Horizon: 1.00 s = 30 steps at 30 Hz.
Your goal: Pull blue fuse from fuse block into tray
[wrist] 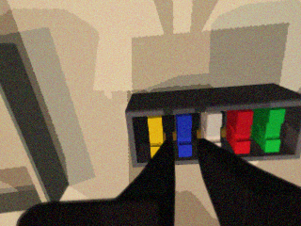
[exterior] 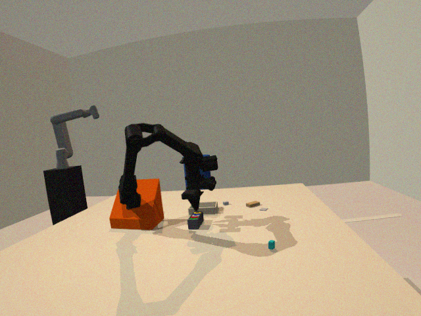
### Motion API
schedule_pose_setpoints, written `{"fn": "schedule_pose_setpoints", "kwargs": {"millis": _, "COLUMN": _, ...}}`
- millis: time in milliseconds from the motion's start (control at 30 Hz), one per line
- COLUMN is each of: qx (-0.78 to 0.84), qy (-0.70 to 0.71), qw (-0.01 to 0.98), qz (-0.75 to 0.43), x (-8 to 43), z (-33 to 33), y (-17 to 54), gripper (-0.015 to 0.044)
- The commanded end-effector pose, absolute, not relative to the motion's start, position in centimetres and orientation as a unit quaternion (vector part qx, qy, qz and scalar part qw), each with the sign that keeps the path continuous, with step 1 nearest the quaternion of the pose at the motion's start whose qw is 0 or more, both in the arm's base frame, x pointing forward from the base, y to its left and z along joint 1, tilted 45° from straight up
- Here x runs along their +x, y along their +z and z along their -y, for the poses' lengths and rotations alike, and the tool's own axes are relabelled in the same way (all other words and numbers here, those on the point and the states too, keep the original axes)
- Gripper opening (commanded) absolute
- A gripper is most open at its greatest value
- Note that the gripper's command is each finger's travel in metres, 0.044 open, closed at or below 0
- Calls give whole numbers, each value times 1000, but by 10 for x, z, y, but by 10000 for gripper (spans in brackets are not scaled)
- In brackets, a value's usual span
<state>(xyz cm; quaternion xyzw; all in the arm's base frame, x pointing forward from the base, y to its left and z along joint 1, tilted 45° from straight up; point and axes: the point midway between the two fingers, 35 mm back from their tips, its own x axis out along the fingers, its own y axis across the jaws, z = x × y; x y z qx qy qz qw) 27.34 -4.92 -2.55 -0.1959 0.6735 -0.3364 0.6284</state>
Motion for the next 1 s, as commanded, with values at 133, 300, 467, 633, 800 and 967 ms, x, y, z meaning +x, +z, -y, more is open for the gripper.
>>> {"fn": "schedule_pose_setpoints", "kwargs": {"millis": 133, "qx": -200, "qy": -337, "qw": 625, "qz": -675, "x": 270, "z": 57, "y": -31, "gripper": 67}}
{"fn": "schedule_pose_setpoints", "kwargs": {"millis": 300, "qx": -200, "qy": -337, "qw": 625, "qz": -675, "x": 269, "z": 59, "y": -32, "gripper": 67}}
{"fn": "schedule_pose_setpoints", "kwargs": {"millis": 467, "qx": -200, "qy": -337, "qw": 625, "qz": -675, "x": 269, "z": 59, "y": -32, "gripper": 67}}
{"fn": "schedule_pose_setpoints", "kwargs": {"millis": 633, "qx": -200, "qy": -337, "qw": 625, "qz": -675, "x": 269, "z": 59, "y": -32, "gripper": 67}}
{"fn": "schedule_pose_setpoints", "kwargs": {"millis": 800, "qx": -200, "qy": -337, "qw": 625, "qz": -675, "x": 269, "z": 61, "y": -34, "gripper": 67}}
{"fn": "schedule_pose_setpoints", "kwargs": {"millis": 967, "qx": -200, "qy": -337, "qw": 625, "qz": -675, "x": 268, "z": 64, "y": -38, "gripper": 67}}
